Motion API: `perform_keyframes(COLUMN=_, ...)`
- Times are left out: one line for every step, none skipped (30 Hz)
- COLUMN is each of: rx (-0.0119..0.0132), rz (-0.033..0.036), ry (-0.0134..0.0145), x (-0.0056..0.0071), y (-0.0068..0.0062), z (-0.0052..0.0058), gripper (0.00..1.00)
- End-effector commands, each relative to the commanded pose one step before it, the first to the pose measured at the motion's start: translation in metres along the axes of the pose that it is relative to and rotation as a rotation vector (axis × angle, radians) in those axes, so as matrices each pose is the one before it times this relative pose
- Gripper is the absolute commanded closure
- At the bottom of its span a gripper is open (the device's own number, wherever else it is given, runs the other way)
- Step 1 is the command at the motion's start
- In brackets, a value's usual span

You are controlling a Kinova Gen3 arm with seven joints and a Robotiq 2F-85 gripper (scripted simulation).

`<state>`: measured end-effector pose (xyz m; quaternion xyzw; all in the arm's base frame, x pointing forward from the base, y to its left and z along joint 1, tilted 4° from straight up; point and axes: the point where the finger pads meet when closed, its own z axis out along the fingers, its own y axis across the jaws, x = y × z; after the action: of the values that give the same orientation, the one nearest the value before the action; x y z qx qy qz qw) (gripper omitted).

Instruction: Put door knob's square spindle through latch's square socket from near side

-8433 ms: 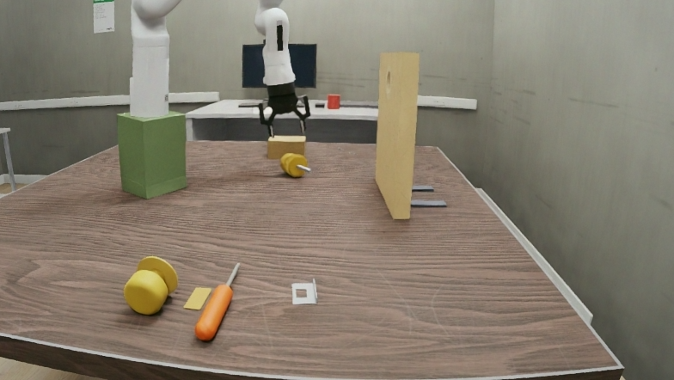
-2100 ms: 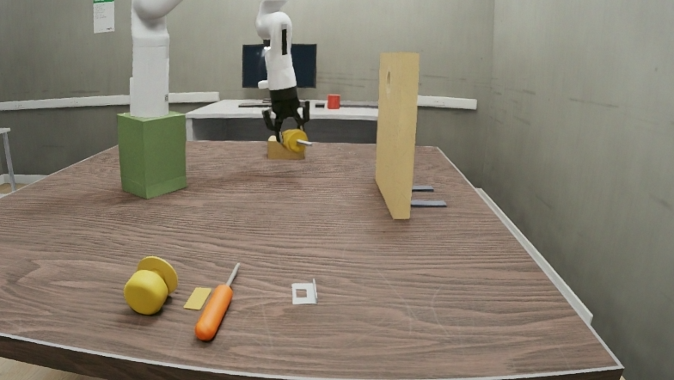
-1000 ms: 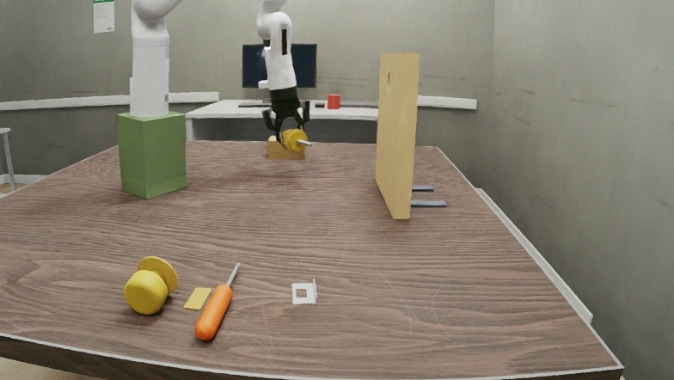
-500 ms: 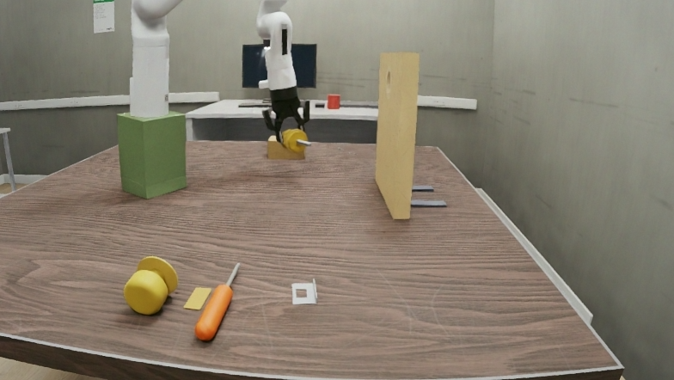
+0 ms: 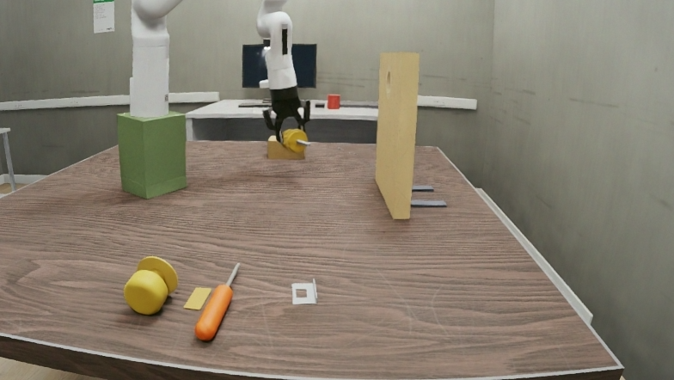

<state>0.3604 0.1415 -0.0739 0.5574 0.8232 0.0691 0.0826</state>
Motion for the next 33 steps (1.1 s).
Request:
perform_keyframes(rx=-0.00172, rz=0.00778, ry=0.00009, x=-0.00053, y=0.00108, z=-0.00061, gripper=0.37)
perform_keyframes(rx=0.00015, rz=0.0031, ry=-0.00008, x=-0.00012, y=0.00007, z=-0.00004, gripper=0.37)
perform_keyframes(rx=0.00015, rz=0.00322, ry=-0.00008, x=-0.00013, y=0.00007, z=-0.00004, gripper=0.37)
perform_keyframes(rx=0.00016, rz=0.00333, ry=-0.00009, x=-0.00013, y=0.00007, z=-0.00004, gripper=0.37)
perform_keyframes(rx=0.00016, rz=0.00344, ry=-0.00009, x=-0.00013, y=0.00008, z=-0.00004, gripper=0.37)
perform_keyframes(rx=0.0, rz=0.0, ry=0.0, x=0.0, y=0.0, z=0.0, gripper=0.37)
perform_keyframes(rx=0.0, rz=0.0, ry=0.0, x=0.0, y=0.0, z=0.0, gripper=0.37)
perform_keyframes(rx=0.00017, rz=0.00356, ry=-0.00009, x=-0.00014, y=0.00008, z=-0.00005, gripper=0.37)
perform_keyframes(rx=0.00017, rz=0.00367, ry=-0.0001, x=-0.00014, y=0.00008, z=-0.00005, gripper=0.37)
perform_keyframes(rx=0.00018, rz=0.00379, ry=-0.0001, x=-0.00015, y=0.00009, z=-0.00005, gripper=0.37)
perform_keyframes(rx=0.00018, rz=0.00391, ry=-0.0001, x=-0.00015, y=0.00009, z=-0.00005, gripper=0.37)
perform_keyframes(rx=0.00019, rz=0.00403, ry=-0.00011, x=-0.00016, y=0.00009, z=-0.00005, gripper=0.37)
perform_keyframes(rx=0.00019, rz=0.00415, ry=-0.00011, x=-0.00016, y=0.00009, z=-0.00005, gripper=0.37)
perform_keyframes(rx=0.0002, rz=0.00427, ry=-0.00012, x=-0.00016, y=0.0001, z=-0.00006, gripper=0.37)
perform_keyframes(rx=0.0002, rz=0.00439, ry=-0.00012, x=-0.00017, y=0.0001, z=-0.00006, gripper=0.37)
perform_keyframes(rx=0.00021, rz=0.00452, ry=-0.00012, x=-0.00017, y=0.00011, z=-0.00006, gripper=0.37)
perform_keyframes(rx=0.00022, rz=0.00464, ry=-0.00013, x=-0.00018, y=0.00011, z=-0.00006, gripper=0.37)
perform_keyframes(rx=0.00022, rz=0.00477, ry=-0.00013, x=-0.00018, y=0.00011, z=-0.00006, gripper=0.37)
perform_keyframes(rx=0.00023, rz=0.00489, ry=-0.00014, x=-0.00019, y=0.00012, z=-0.00006, gripper=0.37)
perform_keyframes(rx=0.00023, rz=0.00502, ry=-0.00014, x=-0.00019, y=0.00012, z=-0.00007, gripper=0.37)
perform_keyframes(rx=0.00024, rz=0.00515, ry=-0.00015, x=-0.00019, y=0.00012, z=-0.00007, gripper=0.37)
perform_keyframes(rx=0.00024, rz=0.00528, ry=-0.00015, x=-0.0002, y=0.00013, z=-0.00007, gripper=0.37)
perform_keyframes(rx=0.0, rz=0.0, ry=0.0, x=0.0, y=0.0, z=0.0, gripper=0.37)
perform_keyframes(rx=0.0, rz=0.0, ry=0.0, x=0.0, y=0.0, z=0.0, gripper=0.37)
perform_keyframes(rx=0.00025, rz=0.00541, ry=-0.00015, x=-0.0002, y=0.00013, z=-0.00007, gripper=0.37)
perform_keyframes(rx=0.00025, rz=0.00554, ry=-0.00016, x=-0.00021, y=0.00014, z=-0.00007, gripper=0.37)
perform_keyframes(rx=0.00026, rz=0.00567, ry=-0.00016, x=-0.00021, y=0.00014, z=-0.00008, gripper=0.37)
perform_keyframes(rx=0.00026, rz=0.0058, ry=-0.00017, x=-0.00022, y=0.00015, z=-0.00008, gripper=0.37)
perform_keyframes(rx=0.00027, rz=0.00594, ry=-0.00017, x=-0.00022, y=0.00015, z=-0.00008, gripper=0.37)
perform_keyframes(rx=0.00027, rz=0.00607, ry=-0.00018, x=-0.00022, y=0.00015, z=-0.00008, gripper=0.37)
perform_keyframes(rx=0.00028, rz=0.0062, ry=-0.00018, x=-0.00023, y=0.00016, z=-0.00008, gripper=0.37)
perform_keyframes(rx=0.00028, rz=0.00634, ry=-0.00019, x=-0.00023, y=0.00016, z=-0.00009, gripper=0.37)
perform_keyframes(rx=0.00029, rz=0.00647, ry=-0.00019, x=-0.00024, y=0.00017, z=-0.00009, gripper=0.37)
